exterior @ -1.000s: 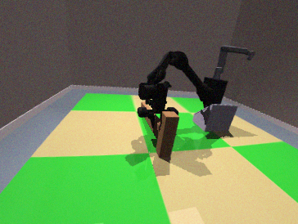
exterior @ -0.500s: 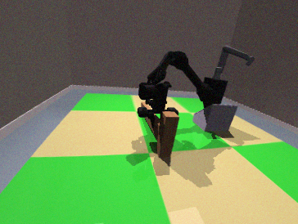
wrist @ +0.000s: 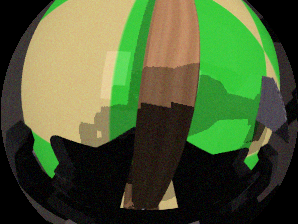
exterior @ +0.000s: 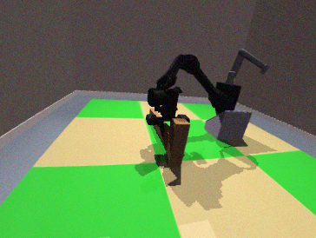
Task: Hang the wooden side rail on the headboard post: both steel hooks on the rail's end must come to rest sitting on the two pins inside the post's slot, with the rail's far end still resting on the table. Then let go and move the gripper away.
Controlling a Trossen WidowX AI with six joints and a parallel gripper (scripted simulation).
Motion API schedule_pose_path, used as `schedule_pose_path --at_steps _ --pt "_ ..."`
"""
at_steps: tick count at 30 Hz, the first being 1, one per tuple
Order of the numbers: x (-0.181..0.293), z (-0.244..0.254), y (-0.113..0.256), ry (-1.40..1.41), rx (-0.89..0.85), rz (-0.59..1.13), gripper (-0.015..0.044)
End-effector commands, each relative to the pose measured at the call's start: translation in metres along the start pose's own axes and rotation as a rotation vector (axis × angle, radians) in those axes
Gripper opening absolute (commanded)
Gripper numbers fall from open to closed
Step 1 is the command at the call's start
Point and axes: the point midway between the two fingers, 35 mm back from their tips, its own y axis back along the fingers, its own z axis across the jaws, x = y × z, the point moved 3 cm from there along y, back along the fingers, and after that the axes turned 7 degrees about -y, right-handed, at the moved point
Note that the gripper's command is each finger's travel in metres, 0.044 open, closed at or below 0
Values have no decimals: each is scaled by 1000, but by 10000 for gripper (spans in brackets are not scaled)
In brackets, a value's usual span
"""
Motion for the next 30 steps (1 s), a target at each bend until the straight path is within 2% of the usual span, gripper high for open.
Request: schedule_pose_path --at_steps 1,30 --pt "4 0 2 -2 -5 6 0" --pt "6 2 5 -2 -5 6 0"
